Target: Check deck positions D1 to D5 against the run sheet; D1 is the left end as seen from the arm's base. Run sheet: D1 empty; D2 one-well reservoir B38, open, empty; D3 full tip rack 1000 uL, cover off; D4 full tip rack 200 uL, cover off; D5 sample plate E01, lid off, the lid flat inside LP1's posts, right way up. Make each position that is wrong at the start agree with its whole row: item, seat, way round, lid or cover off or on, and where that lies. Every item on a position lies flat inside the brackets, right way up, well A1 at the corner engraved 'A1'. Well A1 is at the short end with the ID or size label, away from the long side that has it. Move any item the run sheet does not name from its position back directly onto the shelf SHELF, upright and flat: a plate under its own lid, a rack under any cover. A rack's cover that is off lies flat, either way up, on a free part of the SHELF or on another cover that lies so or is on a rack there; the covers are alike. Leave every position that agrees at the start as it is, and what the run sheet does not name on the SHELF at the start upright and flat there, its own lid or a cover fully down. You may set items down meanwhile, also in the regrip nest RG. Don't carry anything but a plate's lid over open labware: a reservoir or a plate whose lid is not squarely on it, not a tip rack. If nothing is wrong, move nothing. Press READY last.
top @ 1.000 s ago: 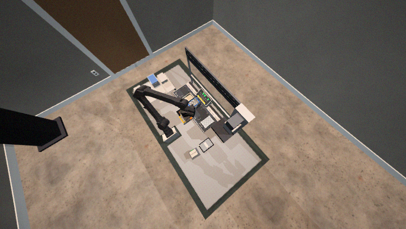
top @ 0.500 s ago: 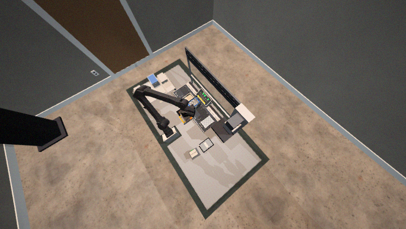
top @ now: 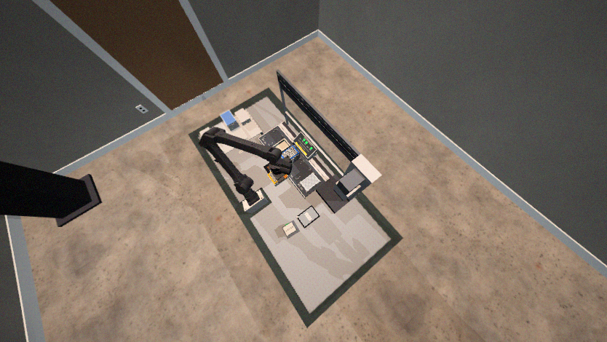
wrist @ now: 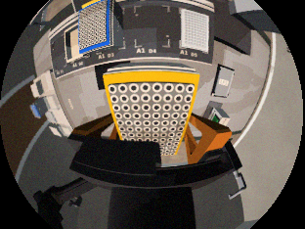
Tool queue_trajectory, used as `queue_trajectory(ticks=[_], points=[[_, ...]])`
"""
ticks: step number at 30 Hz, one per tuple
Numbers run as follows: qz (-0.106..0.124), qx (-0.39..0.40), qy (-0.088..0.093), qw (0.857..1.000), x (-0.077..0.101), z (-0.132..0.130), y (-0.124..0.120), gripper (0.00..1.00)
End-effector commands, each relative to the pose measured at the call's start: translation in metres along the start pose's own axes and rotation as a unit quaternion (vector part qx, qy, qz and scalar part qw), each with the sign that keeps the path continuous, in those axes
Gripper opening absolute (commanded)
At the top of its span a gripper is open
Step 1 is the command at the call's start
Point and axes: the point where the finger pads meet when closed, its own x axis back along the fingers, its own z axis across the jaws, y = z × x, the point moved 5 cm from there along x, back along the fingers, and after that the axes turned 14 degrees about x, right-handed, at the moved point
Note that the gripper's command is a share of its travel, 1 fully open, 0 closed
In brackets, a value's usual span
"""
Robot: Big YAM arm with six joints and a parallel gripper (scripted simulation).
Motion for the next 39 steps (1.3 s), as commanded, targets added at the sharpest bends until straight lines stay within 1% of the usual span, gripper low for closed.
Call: queue_trajectory(ticks=[1,6,7,14,16,17,31,33,34,35,36,39], points=[[-0.021,0.023,-0.038,0.999,0.025,-0.008,0.014,0.00],[-0.021,0.023,-0.038,0.999,0.025,-0.008,0.014,0.00],[-0.012,0.018,-0.028,0.999,0.018,-0.010,0.024,0.00],[-0.013,0.019,-0.026,0.999,0.017,-0.017,0.059,0.00],[-0.013,0.019,-0.026,0.999,0.017,-0.017,0.059,0.00],[-0.013,0.018,-0.027,0.999,0.017,-0.019,0.063,0.00],[-0.015,0.020,-0.023,0.999,0.015,-0.033,0.132,0.00],[-0.015,0.020,-0.023,0.999,0.015,-0.033,0.132,0.00],[-0.024,0.008,-0.027,0.999,0.024,-0.041,0.130,0.00],[-0.018,0.017,-0.023,0.999,0.017,-0.037,0.140,0.00],[-0.015,0.020,-0.022,0.999,0.015,-0.036,0.147,0.00],[-0.015,0.020,-0.022,0.999,0.015,-0.039,0.161,0.00]])
